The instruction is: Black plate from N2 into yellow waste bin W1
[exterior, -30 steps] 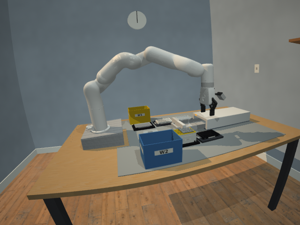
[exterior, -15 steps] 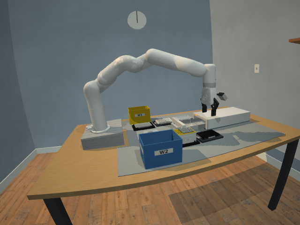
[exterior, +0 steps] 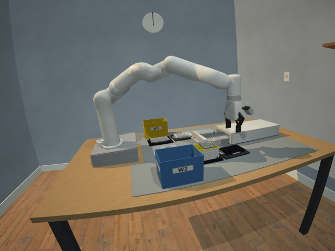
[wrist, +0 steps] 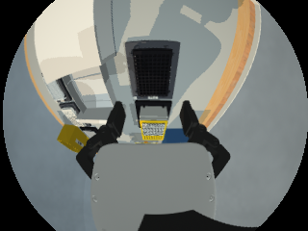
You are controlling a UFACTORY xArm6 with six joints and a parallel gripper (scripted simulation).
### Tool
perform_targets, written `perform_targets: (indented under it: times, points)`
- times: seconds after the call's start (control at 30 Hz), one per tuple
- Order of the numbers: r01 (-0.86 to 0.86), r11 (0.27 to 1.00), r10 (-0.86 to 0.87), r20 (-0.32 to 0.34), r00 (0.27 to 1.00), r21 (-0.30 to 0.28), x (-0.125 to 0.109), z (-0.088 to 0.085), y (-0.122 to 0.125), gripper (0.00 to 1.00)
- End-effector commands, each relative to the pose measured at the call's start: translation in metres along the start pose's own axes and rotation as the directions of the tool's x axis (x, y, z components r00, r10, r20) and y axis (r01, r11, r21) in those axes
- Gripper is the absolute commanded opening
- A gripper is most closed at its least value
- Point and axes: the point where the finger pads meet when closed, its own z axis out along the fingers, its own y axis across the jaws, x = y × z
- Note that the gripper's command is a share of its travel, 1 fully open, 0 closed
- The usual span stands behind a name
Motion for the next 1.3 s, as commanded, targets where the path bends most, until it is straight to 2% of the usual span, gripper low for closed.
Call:
perform_targets:
  times: [0.0, 1.27]
  points:
    - [0.0, 1.0, 0.0, -0.006, 1.0, -0.002, 0.002, 0.004, 0.001, 1.0]
    - [0.0, 1.0, 0.0, -0.006, 1.0, -0.002, 0.002, 0.061, 0.001, 1.0]
